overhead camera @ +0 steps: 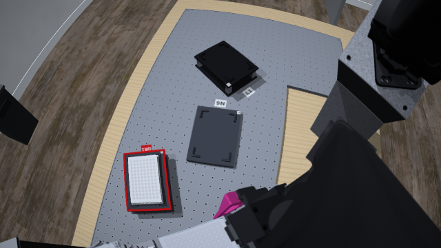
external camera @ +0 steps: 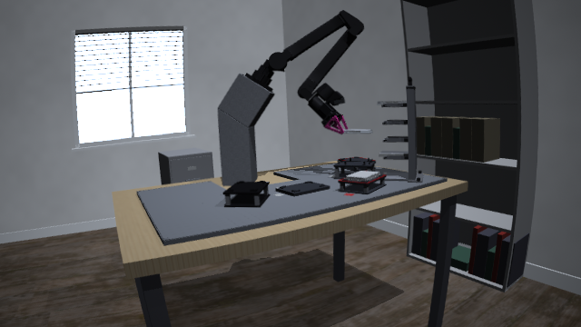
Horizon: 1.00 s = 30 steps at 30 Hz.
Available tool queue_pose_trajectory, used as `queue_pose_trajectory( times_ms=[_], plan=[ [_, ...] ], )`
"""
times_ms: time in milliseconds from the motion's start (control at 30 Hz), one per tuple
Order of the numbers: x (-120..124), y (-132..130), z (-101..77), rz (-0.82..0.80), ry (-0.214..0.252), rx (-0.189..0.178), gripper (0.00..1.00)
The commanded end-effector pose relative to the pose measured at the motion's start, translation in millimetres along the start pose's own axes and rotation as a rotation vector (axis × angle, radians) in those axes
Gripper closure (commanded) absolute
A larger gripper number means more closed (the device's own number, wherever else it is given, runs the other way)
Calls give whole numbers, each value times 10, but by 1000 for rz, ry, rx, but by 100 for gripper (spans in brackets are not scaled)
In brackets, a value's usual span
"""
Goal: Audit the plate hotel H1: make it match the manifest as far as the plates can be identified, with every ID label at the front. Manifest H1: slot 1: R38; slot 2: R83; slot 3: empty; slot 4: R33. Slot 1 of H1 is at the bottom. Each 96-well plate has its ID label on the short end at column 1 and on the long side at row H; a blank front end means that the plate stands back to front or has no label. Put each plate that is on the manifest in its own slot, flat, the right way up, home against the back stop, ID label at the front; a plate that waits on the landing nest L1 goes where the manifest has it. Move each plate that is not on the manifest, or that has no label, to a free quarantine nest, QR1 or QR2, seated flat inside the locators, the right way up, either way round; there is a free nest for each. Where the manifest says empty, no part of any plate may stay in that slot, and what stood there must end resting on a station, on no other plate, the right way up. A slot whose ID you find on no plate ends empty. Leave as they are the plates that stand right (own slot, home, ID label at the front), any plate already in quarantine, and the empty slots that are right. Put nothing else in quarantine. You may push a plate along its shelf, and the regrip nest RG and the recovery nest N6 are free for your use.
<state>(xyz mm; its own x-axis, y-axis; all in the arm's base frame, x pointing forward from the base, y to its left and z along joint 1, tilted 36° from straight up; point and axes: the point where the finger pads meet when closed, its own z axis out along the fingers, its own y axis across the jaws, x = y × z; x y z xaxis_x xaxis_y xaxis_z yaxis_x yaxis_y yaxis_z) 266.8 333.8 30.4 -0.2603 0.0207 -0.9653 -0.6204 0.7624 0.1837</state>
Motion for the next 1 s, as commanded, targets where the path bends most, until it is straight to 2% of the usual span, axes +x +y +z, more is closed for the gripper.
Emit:
queue_pose_trajectory(
  times_ms=[0, 100, 233, 967],
  plan=[
    [-11, 21, 16, 20, -18, -9, 14],
    [-80, -31, 23, 20, -14, 5, 14],
    [-132, -15, 86, 19, -23, 3, 14],
    [-242, -24, 205, 1, -20, 4, 14]
  ],
)
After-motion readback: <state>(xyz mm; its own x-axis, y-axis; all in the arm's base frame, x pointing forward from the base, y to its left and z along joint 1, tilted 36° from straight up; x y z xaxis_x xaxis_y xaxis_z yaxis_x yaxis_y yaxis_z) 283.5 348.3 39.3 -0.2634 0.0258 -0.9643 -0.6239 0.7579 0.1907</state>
